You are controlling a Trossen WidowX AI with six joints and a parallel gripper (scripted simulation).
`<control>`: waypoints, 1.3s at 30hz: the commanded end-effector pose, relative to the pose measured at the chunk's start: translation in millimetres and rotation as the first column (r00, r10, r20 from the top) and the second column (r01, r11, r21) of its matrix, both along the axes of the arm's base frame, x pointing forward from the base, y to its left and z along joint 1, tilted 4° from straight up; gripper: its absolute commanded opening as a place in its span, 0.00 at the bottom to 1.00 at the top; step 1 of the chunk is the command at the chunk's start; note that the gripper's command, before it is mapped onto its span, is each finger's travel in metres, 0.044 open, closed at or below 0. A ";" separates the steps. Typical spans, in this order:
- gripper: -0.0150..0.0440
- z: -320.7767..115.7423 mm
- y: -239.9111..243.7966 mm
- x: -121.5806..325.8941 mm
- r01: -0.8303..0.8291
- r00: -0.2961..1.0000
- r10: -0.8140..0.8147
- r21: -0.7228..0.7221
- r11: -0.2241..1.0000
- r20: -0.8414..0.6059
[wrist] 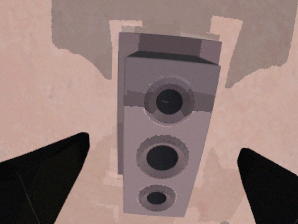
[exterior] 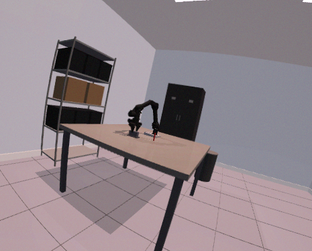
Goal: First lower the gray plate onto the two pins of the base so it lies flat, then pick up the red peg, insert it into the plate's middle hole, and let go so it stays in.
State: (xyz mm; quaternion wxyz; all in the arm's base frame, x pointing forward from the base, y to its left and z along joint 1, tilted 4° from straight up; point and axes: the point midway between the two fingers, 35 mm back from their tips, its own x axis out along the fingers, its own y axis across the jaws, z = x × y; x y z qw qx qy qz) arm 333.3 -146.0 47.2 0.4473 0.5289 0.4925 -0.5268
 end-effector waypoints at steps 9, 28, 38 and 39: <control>1.00 92.7 -5.3 7.0 -0.005 1.000 0.005 -0.013 1.000 0.022; 1.00 104.1 205.8 -71.6 -0.369 0.929 0.369 0.008 0.929 0.037; 1.00 70.8 205.7 -70.6 -0.369 0.929 0.369 0.008 0.929 0.037; 1.00 70.8 205.7 -70.6 -0.369 0.929 0.369 0.008 0.929 0.037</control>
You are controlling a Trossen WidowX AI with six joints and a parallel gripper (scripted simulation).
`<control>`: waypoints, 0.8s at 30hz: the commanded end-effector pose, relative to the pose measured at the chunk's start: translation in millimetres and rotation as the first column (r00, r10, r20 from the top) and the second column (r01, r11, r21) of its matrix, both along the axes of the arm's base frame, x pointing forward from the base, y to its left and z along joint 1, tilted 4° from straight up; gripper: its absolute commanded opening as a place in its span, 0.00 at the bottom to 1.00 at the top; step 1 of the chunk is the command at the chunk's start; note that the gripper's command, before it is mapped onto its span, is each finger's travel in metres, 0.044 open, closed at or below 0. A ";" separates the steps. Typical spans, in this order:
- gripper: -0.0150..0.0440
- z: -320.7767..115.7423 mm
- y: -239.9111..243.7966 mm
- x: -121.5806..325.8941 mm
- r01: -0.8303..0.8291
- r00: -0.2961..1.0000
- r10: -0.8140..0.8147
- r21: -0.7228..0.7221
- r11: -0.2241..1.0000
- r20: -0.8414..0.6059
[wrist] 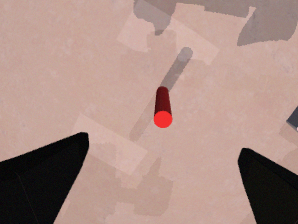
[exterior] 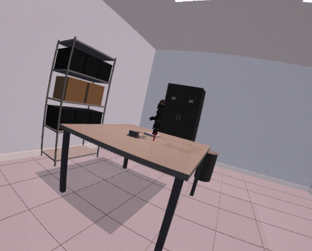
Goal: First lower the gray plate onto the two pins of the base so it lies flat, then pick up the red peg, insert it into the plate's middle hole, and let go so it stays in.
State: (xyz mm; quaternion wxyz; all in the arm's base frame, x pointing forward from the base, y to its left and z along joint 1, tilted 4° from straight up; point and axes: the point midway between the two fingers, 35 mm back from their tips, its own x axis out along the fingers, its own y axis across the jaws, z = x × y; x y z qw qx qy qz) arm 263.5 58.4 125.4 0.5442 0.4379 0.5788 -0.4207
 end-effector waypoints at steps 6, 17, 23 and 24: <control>1.00 -22.5 1.0 -0.2 0.002 1.000 -0.002 0.003 1.000 0.000; 1.00 -36.5 1.8 0.7 0.002 1.000 -0.002 0.003 1.000 0.000; 1.00 -46.3 2.3 0.9 0.002 1.000 -0.002 0.003 1.000 0.000; 1.00 -47.9 2.3 0.9 0.002 1.000 -0.002 0.003 1.000 0.000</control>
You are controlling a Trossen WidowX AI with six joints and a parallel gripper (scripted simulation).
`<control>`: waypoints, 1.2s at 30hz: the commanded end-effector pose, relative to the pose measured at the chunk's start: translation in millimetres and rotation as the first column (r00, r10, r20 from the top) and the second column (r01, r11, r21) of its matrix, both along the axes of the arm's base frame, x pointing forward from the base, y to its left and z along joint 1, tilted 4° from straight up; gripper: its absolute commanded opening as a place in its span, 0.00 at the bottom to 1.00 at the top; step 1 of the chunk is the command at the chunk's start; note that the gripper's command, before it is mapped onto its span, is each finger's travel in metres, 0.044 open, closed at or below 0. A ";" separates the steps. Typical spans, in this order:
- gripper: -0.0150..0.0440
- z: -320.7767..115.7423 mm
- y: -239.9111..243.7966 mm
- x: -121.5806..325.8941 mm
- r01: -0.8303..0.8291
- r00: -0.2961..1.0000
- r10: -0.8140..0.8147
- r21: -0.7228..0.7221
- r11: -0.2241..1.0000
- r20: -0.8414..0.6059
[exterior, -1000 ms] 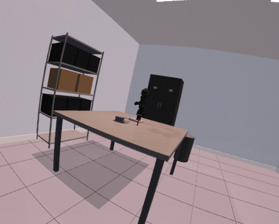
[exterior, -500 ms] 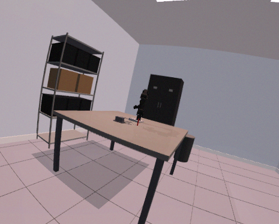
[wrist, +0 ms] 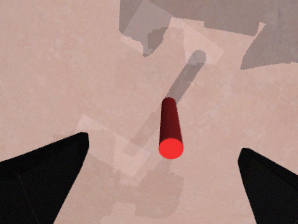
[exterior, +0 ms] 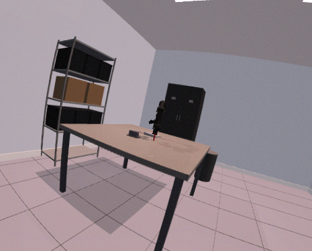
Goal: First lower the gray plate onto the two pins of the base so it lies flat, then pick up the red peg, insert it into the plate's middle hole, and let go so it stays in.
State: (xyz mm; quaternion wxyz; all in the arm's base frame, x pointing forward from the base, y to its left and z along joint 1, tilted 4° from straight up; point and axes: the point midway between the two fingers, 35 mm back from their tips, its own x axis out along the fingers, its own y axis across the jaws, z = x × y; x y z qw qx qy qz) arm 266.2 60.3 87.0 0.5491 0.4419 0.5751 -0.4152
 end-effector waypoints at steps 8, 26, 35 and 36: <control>1.00 -22.5 1.0 -2.3 0.004 1.000 -0.004 0.000 1.000 -0.018; 0.73 -39.2 1.4 -3.9 0.004 1.000 -0.004 0.000 1.000 -0.018; 0.33 -39.2 1.4 -3.9 0.004 1.000 -0.004 0.000 1.000 -0.018; 0.29 -39.2 1.4 -3.9 0.004 1.000 -0.004 0.000 1.000 -0.018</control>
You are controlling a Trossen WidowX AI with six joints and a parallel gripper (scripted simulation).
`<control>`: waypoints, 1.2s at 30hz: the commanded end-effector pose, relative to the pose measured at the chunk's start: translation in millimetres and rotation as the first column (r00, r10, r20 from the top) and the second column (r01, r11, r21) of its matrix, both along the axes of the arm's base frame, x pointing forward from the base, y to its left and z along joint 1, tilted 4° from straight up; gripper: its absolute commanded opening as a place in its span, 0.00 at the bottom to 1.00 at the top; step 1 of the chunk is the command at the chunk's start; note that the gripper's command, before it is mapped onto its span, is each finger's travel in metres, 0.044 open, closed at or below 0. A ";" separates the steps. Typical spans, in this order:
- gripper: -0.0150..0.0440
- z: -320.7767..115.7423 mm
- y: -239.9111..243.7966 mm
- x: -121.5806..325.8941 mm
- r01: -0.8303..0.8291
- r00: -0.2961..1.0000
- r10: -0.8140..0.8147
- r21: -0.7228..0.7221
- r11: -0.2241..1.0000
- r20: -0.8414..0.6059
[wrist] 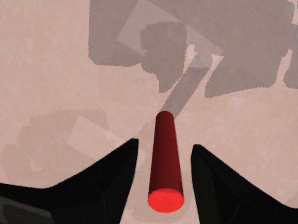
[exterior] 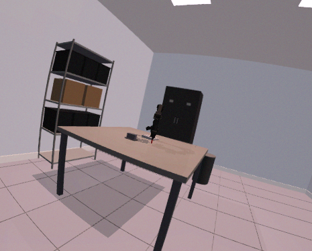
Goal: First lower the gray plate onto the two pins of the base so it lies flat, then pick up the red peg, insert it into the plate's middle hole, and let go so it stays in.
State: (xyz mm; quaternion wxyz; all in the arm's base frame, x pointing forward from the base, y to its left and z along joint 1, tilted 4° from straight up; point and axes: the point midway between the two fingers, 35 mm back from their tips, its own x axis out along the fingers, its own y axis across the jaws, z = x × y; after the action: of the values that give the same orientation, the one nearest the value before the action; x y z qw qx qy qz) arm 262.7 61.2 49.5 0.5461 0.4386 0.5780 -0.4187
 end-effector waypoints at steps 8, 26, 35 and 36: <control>0.25 -1.8 0.6 -0.4 0.004 1.000 -0.004 0.003 1.000 -0.005; 0.25 24.2 -0.1 4.7 0.004 1.000 -0.004 0.002 1.000 -0.005; 0.25 52.9 -1.3 8.5 0.004 1.000 -0.004 0.002 1.000 -0.005; 0.25 56.1 -1.4 8.9 0.004 1.000 -0.004 0.002 1.000 -0.005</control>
State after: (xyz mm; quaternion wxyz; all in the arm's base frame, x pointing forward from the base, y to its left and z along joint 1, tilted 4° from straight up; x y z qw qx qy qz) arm 270.7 59.8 94.2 0.5417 0.4385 0.5784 -0.4239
